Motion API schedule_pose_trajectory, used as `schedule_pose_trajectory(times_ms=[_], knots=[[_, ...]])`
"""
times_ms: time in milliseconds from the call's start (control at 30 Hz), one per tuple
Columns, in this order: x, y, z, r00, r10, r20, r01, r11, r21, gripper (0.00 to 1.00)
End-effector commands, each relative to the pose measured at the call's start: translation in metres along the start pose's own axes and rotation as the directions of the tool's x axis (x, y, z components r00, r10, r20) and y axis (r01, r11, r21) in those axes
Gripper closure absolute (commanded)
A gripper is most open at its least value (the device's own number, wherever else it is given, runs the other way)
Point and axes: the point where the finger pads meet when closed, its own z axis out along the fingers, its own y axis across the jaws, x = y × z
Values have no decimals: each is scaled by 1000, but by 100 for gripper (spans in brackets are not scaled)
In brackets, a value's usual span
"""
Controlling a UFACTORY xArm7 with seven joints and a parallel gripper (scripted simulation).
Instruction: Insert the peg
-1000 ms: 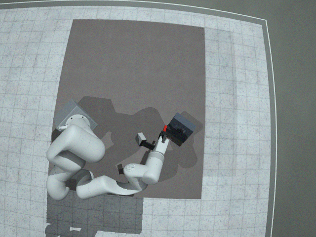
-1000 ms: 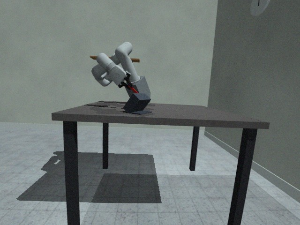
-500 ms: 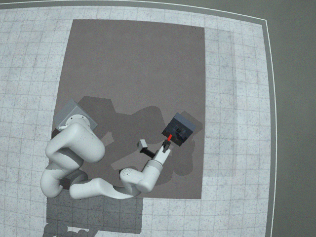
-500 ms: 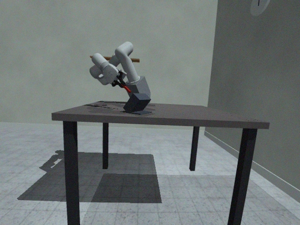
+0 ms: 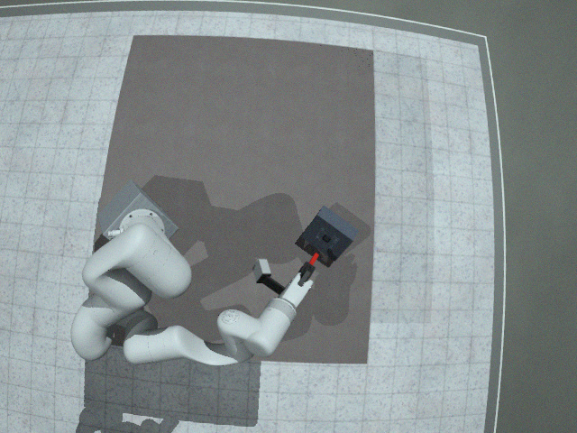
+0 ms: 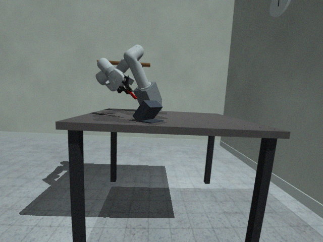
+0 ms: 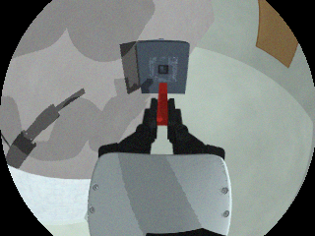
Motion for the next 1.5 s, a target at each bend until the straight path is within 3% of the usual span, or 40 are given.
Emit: schedule_pose_trajectory(times_ms=[0, 633, 1467], knots=[[-1, 1, 8, 1000, -2, 2, 2, 1000, 0, 100], [-1, 1, 44, 1000, -3, 2, 3, 1000, -1, 100], [0, 1, 67, 1000, -3, 2, 3, 1000, -1, 100]])
